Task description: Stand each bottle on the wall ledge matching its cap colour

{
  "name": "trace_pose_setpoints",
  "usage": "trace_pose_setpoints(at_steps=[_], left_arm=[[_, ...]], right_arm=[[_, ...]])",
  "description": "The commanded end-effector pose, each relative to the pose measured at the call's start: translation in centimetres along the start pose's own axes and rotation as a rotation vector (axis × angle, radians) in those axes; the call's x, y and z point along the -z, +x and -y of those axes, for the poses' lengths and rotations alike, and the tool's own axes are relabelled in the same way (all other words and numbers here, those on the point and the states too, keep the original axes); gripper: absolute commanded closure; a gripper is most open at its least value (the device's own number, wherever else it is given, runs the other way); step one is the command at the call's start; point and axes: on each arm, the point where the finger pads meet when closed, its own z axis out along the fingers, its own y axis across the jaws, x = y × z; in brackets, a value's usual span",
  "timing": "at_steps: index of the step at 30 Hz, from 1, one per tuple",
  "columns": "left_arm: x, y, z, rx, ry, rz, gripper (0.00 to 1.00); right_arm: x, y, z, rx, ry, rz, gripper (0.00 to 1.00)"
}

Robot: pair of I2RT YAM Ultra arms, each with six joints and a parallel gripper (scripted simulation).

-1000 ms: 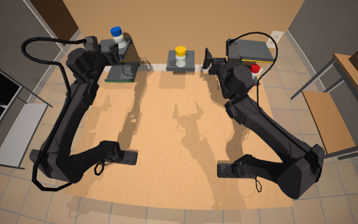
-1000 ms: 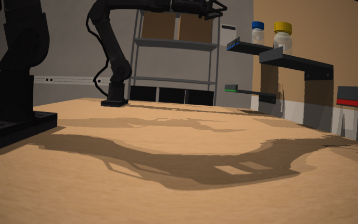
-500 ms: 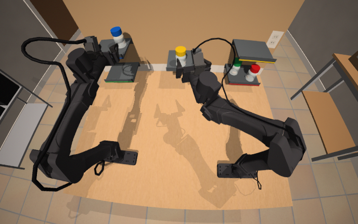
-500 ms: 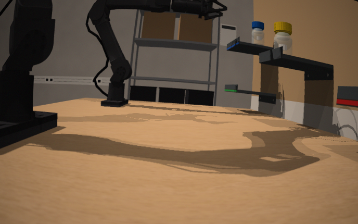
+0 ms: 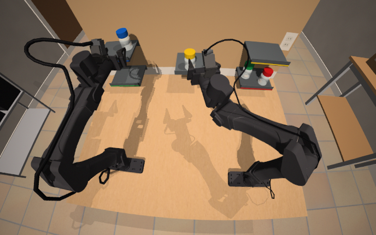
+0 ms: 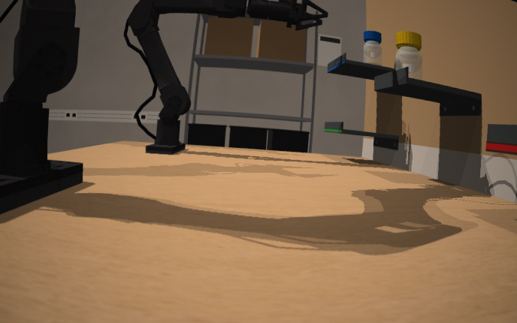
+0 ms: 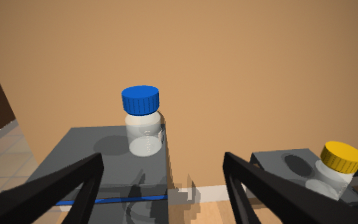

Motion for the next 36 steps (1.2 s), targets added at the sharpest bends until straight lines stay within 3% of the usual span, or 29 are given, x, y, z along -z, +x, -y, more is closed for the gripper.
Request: trace_pose_setpoints(at_steps=[1, 7, 15, 17, 25, 32, 36], left_arm=[[0.2, -0.5, 0.6, -0.056, 0.051, -0.027, 0.13], [-0.2, 2.6, 2.2, -0.224, 0.249, -0.215, 0.13], [0.7, 4.5, 3.4, -0.325, 0.484, -0.342, 0.13], [0.7, 4.5, 3.4, -0.325, 0.484, -0.342, 0.13], [3.1, 4.9, 4.9, -0.34, 0.765, -0.384, 0.13], [5.4, 3.4, 5.7, -0.251, 0.987, -0.323, 0.13], [5.8, 2.5, 5.7, -0.223, 1.022, -0.29, 0.13]], right_arm=[[-0.8, -1.2, -0.2, -0.014, -0.007, 0.032, 0.19], [-3.6, 2.1, 0.0, 0.018, 0.0, -0.021, 0.19], [-5.8, 5.0, 0.3, 0.053, 0.008, -0.073, 0.19], [-5.8, 5.0, 0.3, 0.053, 0.008, -0.073, 0.19], [-7.8, 7.3, 0.5, 0.074, 0.014, -0.107, 0.19], [-9.2, 8.9, 0.6, 0.085, 0.019, -0.129, 0.19], [-9.3, 9.0, 0.7, 0.083, 0.023, -0.129, 0.19]])
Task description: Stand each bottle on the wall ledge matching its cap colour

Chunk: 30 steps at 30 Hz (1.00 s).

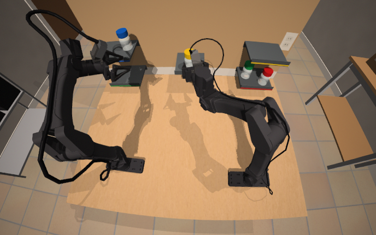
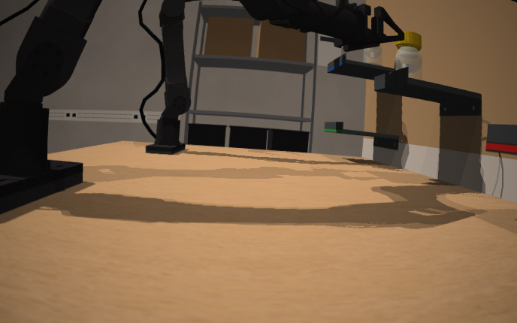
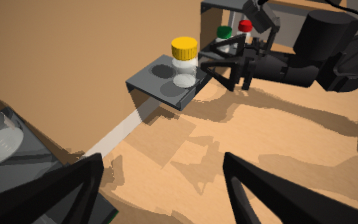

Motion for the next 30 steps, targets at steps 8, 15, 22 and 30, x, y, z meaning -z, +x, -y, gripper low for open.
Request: trace_pose_setpoints(at_steps=[8, 15, 22, 30], left_arm=[[2.1, -3.1, 0.5, -0.043, 0.169, 0.107, 0.13], [2.0, -3.1, 0.2, -0.047, 0.16, 0.099, 0.13], [2.0, -3.1, 0.2, -0.047, 0.16, 0.099, 0.13], [2.0, -3.1, 0.2, -0.047, 0.16, 0.099, 0.13]], right_arm=[[-0.7, -2.1, 0.2, -0.015, 0.004, 0.045, 0.19], [-0.7, -2.1, 0.2, -0.015, 0.004, 0.045, 0.19], [-1.6, -2.3, 0.2, -0.01, 0.0, 0.034, 0.19], [-2.8, -2.4, 0.2, -0.01, 0.0, 0.034, 0.19]])
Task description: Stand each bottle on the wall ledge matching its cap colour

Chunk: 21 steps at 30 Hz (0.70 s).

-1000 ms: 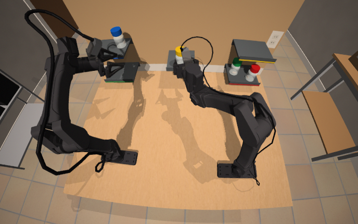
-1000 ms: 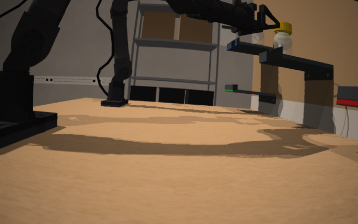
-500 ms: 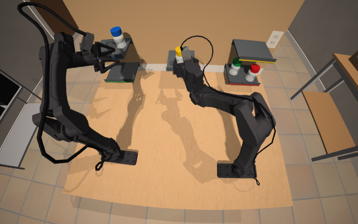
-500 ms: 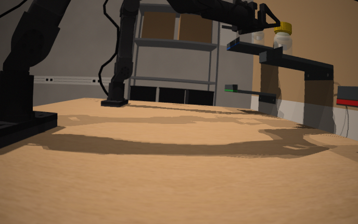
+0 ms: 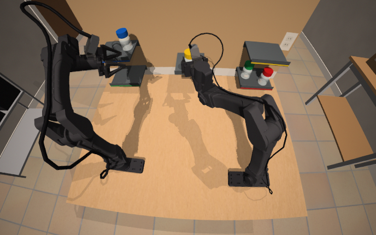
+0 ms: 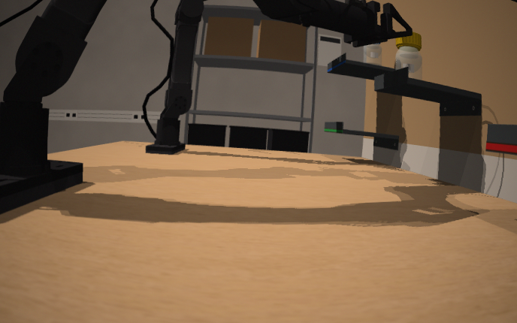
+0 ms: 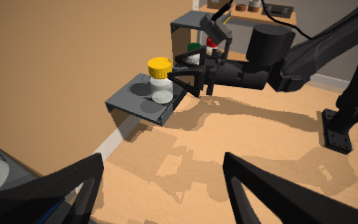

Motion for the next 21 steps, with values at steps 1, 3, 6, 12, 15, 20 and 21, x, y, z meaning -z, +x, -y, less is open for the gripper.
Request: trace_pose_setpoints(at_steps=[1, 3, 6, 12, 15, 20, 21], left_arm=[[0.4, -1.0, 0.0, -0.015, 0.005, 0.023, 0.13], [0.4, -1.0, 0.0, -0.015, 0.005, 0.023, 0.13], [0.4, -1.0, 0.0, -0.015, 0.005, 0.023, 0.13], [0.3, -1.0, 0.4, -0.015, 0.009, 0.023, 0.13], [0.3, -1.0, 0.4, -0.015, 0.009, 0.023, 0.13], [0.3, -1.0, 0.4, -0.015, 0.009, 0.023, 0.13], [0.3, -1.0, 0.4, -0.015, 0.009, 0.023, 0.13]], right_arm=[[-0.8, -0.9, 0.1, 0.0, -0.003, 0.009, 0.19], [-1.0, -0.9, 0.1, 0.0, -0.003, 0.009, 0.19], [-1.4, -0.9, 0.1, 0.0, -0.003, 0.009, 0.19], [-2.3, -0.9, 0.1, 0.0, -0.003, 0.009, 0.19], [-2.8, -0.9, 0.1, 0.0, -0.003, 0.009, 0.19], [-3.2, -0.9, 0.1, 0.0, -0.003, 0.01, 0.19], [-3.4, -0.9, 0.1, 0.0, -0.003, 0.01, 0.19]])
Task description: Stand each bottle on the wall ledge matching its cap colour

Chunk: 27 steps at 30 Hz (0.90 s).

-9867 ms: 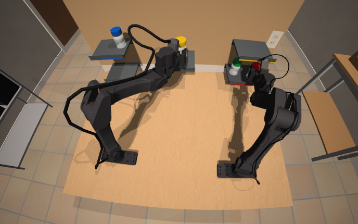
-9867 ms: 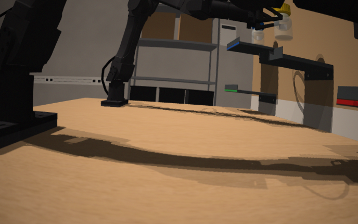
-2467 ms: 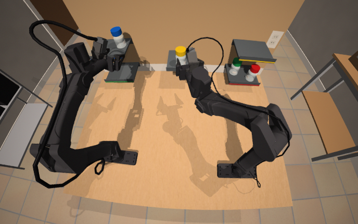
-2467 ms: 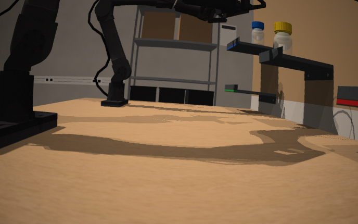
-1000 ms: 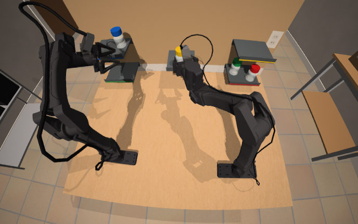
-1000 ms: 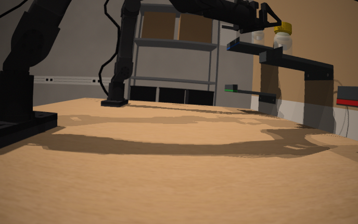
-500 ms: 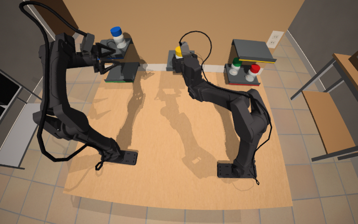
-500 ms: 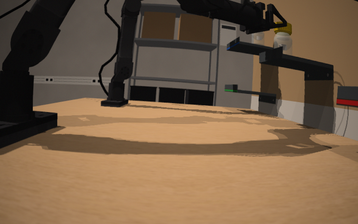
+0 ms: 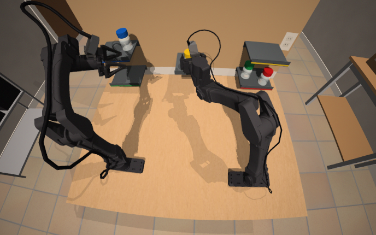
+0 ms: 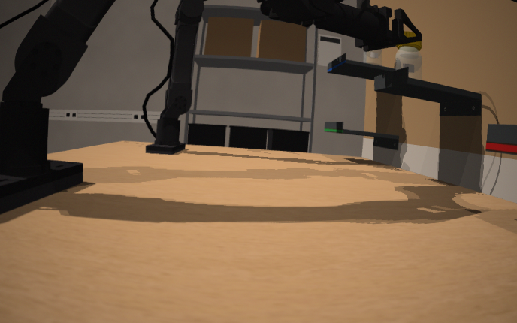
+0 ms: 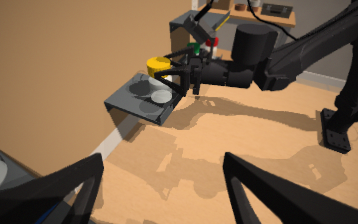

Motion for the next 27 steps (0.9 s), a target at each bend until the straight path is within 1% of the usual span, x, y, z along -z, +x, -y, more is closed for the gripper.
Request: trace_pose_setpoints(at_steps=[1, 7, 8, 10, 11, 15, 16, 18, 19, 21, 22, 24, 27], left_arm=[[0.29, -1.01, 0.23, -0.016, 0.005, 0.025, 0.13], [0.29, -1.01, 0.23, -0.016, 0.005, 0.025, 0.13], [0.29, -1.01, 0.23, -0.016, 0.005, 0.025, 0.13], [0.29, -1.01, 0.23, -0.016, 0.005, 0.025, 0.13], [0.29, -1.01, 0.23, -0.016, 0.005, 0.025, 0.13], [0.29, -1.01, 0.23, -0.016, 0.005, 0.025, 0.13], [0.29, -1.01, 0.23, -0.016, 0.005, 0.025, 0.13], [0.29, -1.01, 0.23, -0.016, 0.005, 0.025, 0.13], [0.29, -1.01, 0.23, -0.016, 0.005, 0.025, 0.13], [0.29, -1.01, 0.23, -0.016, 0.005, 0.025, 0.13], [0.29, -1.01, 0.23, -0.016, 0.005, 0.025, 0.13], [0.29, -1.01, 0.23, -0.016, 0.005, 0.025, 0.13], [0.29, -1.01, 0.23, -0.016, 0.005, 0.025, 0.13]], right_arm=[[-0.84, -1.27, 0.19, -0.003, -0.002, 0.018, 0.19], [-1.06, -1.28, 0.22, -0.003, 0.0, 0.018, 0.19], [-1.05, -1.28, 0.18, -0.003, 0.0, 0.018, 0.28], [-1.05, -1.28, 0.17, -0.003, -0.001, 0.018, 0.28], [-1.05, -1.28, 0.17, -0.003, -0.001, 0.018, 0.32], [-1.05, -1.28, 0.17, -0.003, -0.001, 0.018, 0.32], [-0.75, -1.61, 0.05, -0.009, 0.0, 0.029, 0.36], [-0.75, -1.61, 0.05, -0.009, 0.0, 0.029, 0.36], [-0.75, -1.61, 0.05, -0.009, 0.0, 0.029, 0.4], [-0.65, -1.61, 0.03, -0.009, 0.0, 0.029, 0.4], [-0.65, -1.61, 0.03, -0.009, 0.0, 0.029, 0.45], [-0.65, -1.61, 0.03, -0.009, 0.0, 0.029, 0.45], [-0.65, -1.61, 0.03, -0.009, 0.0, 0.029, 0.49]])
